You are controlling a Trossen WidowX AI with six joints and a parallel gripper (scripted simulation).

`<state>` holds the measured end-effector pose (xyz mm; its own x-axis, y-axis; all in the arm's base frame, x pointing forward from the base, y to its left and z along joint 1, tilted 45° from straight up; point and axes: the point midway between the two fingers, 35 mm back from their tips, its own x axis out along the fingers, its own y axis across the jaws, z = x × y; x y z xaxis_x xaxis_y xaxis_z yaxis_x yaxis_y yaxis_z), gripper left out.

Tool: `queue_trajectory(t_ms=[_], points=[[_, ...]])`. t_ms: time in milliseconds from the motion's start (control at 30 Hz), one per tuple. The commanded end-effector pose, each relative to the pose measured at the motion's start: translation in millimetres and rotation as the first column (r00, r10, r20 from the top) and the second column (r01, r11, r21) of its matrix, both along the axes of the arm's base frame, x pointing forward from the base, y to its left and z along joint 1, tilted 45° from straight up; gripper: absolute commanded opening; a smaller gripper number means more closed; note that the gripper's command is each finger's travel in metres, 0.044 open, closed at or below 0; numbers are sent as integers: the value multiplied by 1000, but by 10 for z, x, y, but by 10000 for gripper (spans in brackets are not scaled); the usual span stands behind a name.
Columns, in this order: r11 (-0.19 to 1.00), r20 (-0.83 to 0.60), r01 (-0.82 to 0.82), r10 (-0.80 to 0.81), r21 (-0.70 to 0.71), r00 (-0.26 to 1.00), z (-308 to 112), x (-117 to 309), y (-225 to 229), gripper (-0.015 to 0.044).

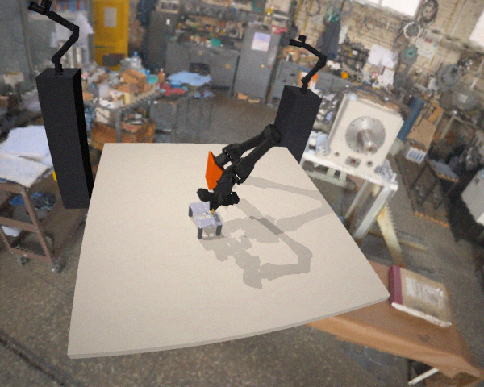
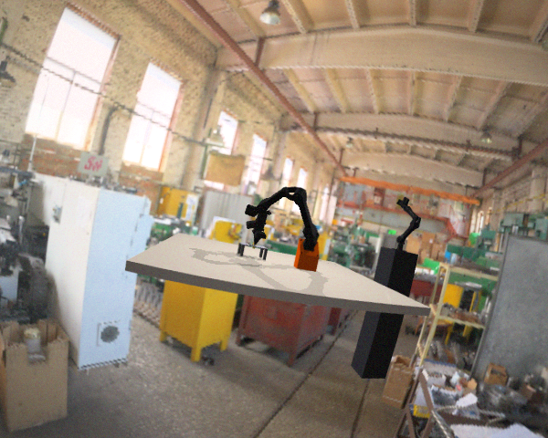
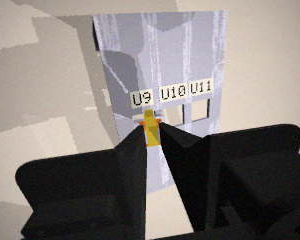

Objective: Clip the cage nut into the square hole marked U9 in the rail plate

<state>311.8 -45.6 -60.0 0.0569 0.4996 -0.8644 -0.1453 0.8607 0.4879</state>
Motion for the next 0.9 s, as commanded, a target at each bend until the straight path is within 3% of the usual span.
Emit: queue_trajectory(t_ms=[0,867], points=[[1000,-5,2,-2,-12,1000,-5,-10,11,28],[998,0,9,-9,-61,1000,3,-14,38,28]])
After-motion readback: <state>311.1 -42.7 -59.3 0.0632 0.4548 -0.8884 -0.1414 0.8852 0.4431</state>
